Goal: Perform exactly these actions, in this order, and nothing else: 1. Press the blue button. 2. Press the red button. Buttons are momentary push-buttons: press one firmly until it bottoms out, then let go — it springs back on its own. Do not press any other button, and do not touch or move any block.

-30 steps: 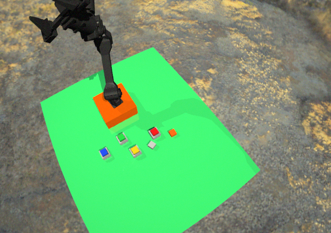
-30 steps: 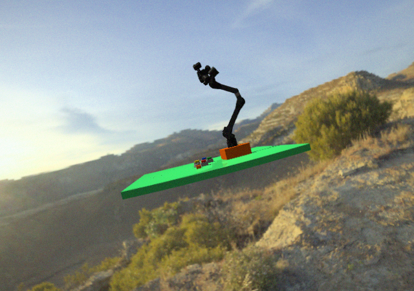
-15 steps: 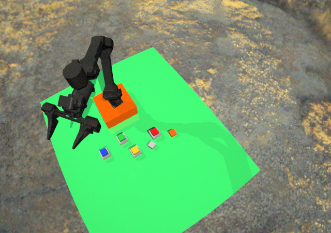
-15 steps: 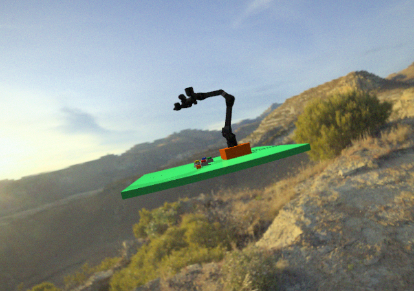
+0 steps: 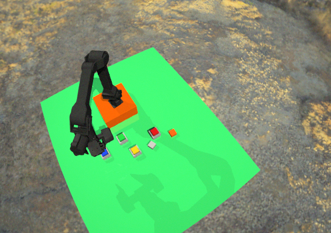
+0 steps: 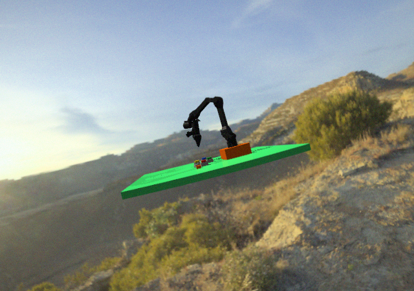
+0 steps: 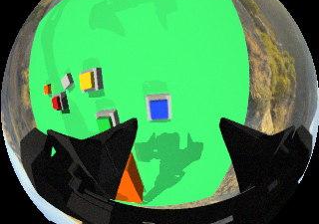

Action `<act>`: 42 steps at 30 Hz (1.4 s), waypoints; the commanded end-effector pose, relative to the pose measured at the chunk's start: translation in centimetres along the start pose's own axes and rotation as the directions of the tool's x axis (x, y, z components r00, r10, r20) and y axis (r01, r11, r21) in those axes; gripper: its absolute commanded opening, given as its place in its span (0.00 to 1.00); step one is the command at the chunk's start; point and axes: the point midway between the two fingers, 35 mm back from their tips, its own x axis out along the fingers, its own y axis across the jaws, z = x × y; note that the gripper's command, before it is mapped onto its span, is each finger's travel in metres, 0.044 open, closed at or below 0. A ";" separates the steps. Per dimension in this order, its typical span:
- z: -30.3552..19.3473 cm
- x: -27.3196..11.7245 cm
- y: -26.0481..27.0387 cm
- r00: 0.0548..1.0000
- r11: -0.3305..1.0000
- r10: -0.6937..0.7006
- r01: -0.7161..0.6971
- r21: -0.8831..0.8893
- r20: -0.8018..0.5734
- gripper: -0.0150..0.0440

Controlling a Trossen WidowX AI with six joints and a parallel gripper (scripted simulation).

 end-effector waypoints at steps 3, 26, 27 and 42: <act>-2.0 1.1 1.6 0.990 0.993 0.110 -0.114 -0.043 -0.087 0.93; -2.6 7.2 2.3 0.990 0.993 0.110 -0.114 -0.043 -0.087 0.29; -2.6 7.3 2.3 0.990 0.993 0.110 -0.114 -0.043 -0.087 0.29; -2.8 9.6 2.5 0.990 0.993 0.110 -0.114 -0.043 -0.087 0.29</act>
